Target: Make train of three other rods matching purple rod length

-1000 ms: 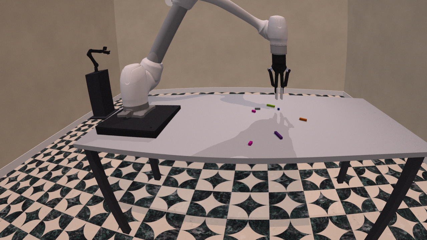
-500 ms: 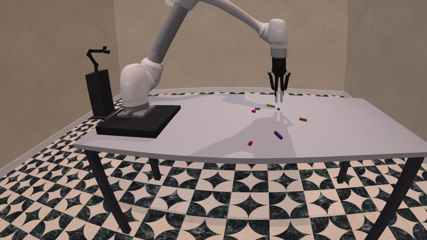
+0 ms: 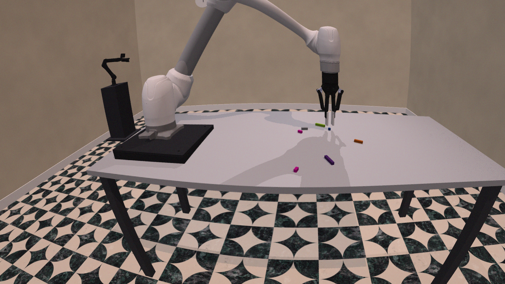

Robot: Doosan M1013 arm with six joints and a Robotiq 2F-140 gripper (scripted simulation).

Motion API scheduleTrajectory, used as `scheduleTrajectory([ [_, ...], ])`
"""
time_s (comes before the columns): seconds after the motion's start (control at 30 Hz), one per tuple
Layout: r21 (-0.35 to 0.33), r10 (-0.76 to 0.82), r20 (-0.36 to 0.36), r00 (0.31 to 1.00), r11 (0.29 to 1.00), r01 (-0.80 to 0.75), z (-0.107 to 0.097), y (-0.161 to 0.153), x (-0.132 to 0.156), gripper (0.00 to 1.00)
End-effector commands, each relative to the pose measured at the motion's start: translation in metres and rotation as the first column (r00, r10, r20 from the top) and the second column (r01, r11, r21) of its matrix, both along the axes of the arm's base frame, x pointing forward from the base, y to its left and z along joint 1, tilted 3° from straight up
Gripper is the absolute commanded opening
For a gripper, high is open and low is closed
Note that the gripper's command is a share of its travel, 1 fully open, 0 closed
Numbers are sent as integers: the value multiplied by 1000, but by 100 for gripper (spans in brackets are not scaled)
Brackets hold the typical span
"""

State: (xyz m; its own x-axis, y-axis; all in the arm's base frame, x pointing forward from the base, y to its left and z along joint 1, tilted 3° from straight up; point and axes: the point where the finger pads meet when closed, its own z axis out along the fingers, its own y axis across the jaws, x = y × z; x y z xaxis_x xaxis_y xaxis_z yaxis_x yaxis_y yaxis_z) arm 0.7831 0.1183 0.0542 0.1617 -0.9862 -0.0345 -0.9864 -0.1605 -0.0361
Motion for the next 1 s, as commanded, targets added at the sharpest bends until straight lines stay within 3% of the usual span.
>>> scheduleTrajectory([
  [0.0,0,0,0,1000,1000,0,-3,0,0,23],
  [0.97,0,0,0,1000,1000,0,-8,0,0,23],
])
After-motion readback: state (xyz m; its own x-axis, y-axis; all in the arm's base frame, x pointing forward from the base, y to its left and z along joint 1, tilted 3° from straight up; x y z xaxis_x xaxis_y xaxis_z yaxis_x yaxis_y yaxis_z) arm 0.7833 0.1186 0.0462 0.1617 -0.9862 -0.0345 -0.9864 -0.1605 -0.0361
